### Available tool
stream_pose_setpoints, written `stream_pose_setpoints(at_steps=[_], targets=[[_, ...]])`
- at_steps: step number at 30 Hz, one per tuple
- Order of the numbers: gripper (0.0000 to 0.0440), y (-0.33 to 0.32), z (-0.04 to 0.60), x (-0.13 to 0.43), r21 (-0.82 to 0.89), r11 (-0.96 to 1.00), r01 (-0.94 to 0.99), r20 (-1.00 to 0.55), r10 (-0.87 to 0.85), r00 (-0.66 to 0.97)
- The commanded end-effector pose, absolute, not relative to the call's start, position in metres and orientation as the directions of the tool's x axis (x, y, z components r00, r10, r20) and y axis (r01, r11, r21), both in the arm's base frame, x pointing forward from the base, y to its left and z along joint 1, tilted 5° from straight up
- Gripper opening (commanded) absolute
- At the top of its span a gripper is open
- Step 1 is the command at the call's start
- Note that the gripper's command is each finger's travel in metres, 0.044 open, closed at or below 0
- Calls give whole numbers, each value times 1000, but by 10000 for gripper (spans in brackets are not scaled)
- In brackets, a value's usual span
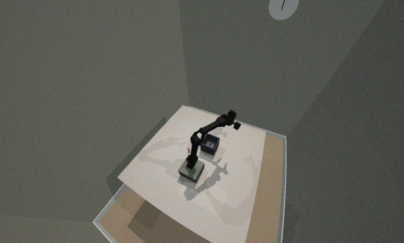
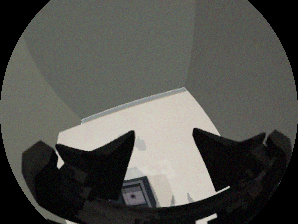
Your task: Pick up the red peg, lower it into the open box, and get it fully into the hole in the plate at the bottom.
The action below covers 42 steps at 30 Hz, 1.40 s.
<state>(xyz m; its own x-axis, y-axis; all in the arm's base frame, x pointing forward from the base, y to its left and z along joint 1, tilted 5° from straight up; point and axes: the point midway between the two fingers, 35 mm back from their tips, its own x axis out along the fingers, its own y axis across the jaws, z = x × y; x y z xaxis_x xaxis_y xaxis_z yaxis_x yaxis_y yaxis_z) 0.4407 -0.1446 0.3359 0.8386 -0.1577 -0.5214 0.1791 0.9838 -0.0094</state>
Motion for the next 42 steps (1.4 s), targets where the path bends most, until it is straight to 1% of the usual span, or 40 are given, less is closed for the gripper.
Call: stream_pose_setpoints(at_steps=[1,11,21,31,42], targets=[[349,-107,326,434,116,977,182,-566,-85,820],[338,-25,293,407,347,912,219,-683,86,725],[337,45,254,361,463,826,322,-796,228,561],[339,97,217,304,459,755,468,-880,312,359],[343,129,181,238,329,691,644,-937,325,131]])
